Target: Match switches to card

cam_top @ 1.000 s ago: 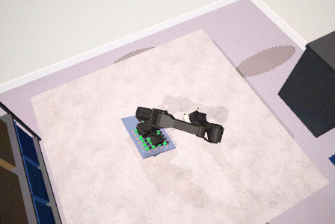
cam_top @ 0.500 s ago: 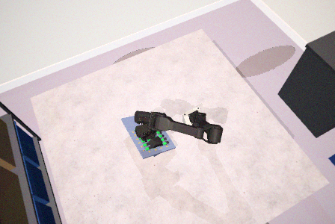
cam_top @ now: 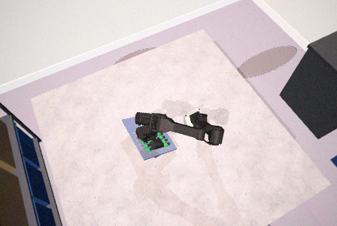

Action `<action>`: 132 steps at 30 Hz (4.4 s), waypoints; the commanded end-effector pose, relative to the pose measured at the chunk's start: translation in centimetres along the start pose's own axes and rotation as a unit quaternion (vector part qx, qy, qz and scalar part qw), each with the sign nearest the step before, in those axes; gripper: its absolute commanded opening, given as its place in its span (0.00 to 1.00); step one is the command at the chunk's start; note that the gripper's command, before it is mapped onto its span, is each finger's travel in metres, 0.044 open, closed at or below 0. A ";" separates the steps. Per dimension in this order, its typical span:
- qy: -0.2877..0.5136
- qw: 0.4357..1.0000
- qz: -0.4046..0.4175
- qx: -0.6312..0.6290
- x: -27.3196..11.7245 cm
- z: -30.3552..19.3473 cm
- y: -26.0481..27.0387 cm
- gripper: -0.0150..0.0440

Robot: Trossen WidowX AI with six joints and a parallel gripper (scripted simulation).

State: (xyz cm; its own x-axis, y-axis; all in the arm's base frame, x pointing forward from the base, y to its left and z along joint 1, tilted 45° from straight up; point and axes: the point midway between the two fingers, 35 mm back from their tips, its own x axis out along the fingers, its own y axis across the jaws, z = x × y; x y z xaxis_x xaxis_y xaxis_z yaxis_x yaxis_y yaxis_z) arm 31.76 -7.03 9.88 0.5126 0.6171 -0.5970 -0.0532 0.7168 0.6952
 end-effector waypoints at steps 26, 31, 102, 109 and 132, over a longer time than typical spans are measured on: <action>0.001 1.000 -0.002 0.002 0.4 0.0 -0.1 0.25; 0.001 1.000 -0.002 0.002 0.5 0.0 -0.1 0.25; 0.001 1.000 -0.003 0.001 0.0 -0.1 -5.0 0.25; 0.001 1.000 -0.003 0.001 0.0 -0.1 -5.0 0.25; 0.001 1.000 -0.003 0.001 0.3 0.0 -5.0 0.25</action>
State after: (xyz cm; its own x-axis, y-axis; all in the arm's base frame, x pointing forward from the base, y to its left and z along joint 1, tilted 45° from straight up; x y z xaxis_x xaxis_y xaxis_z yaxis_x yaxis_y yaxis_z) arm 32.15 -10.45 6.27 0.5135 0.6131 -0.6003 -0.0522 0.7207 0.6913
